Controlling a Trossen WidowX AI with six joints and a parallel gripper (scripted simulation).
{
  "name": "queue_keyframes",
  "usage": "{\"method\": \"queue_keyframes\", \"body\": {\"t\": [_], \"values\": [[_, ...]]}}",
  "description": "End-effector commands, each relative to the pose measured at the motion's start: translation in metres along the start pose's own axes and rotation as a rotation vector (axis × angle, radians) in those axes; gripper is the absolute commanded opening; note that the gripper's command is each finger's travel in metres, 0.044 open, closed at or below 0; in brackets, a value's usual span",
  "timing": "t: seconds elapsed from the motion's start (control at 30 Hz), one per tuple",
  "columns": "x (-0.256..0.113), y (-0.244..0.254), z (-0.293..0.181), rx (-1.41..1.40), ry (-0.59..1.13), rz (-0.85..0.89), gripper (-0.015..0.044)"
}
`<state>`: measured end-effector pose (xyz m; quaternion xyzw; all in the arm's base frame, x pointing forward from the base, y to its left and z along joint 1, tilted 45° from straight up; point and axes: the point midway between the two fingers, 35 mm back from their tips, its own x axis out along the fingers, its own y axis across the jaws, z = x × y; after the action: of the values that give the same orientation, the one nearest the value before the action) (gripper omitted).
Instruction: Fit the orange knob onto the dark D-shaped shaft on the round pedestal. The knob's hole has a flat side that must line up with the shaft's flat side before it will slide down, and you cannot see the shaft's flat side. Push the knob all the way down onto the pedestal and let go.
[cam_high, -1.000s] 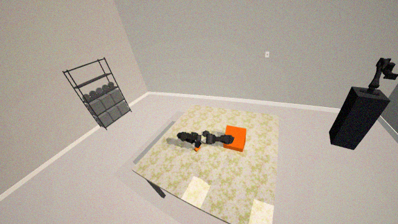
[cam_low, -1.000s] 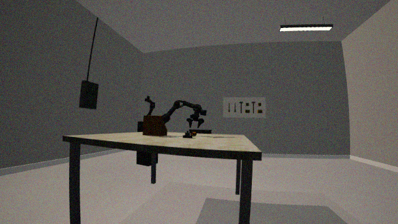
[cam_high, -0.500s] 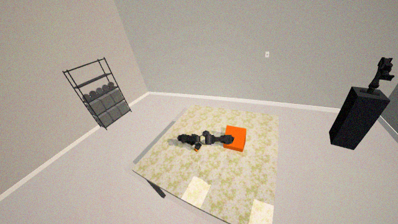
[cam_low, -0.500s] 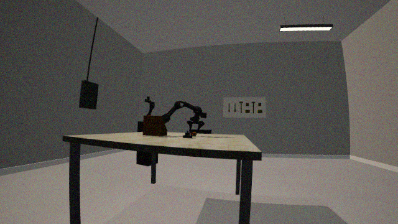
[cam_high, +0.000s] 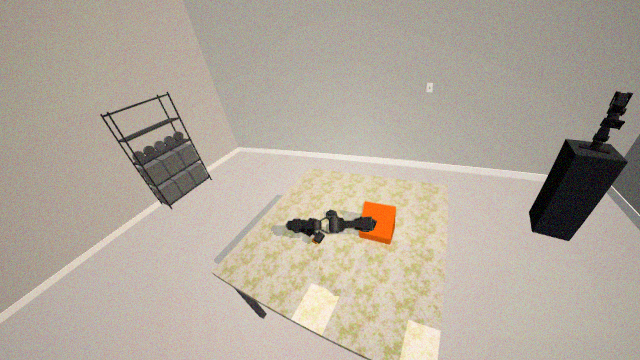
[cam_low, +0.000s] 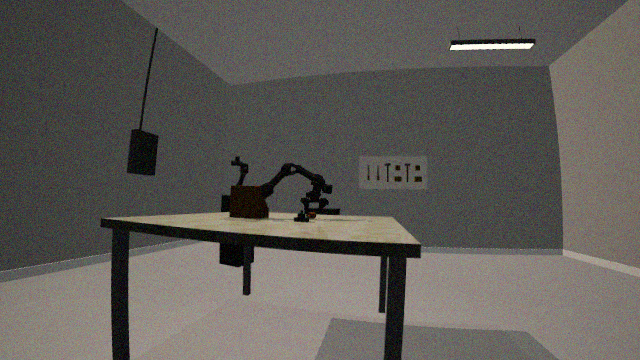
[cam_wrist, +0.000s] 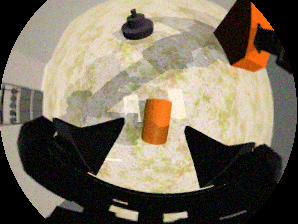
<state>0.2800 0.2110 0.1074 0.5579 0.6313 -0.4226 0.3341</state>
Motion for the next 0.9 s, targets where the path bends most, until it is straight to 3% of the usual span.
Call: {"method": "queue_keyframes", "body": {"t": [0.0,0.3,0.57,0.87], "values": [[0.008,-0.001,-0.002,0.003,-0.007,-0.002,0.0440],[0.020,-0.002,-0.006,0.003,-0.006,-0.003,0.0440],[0.020,-0.002,-0.006,0.003,-0.006,-0.003,0.0240],[0.020,-0.002,-0.006,0.003,-0.006,-0.003,0.0240]]}}
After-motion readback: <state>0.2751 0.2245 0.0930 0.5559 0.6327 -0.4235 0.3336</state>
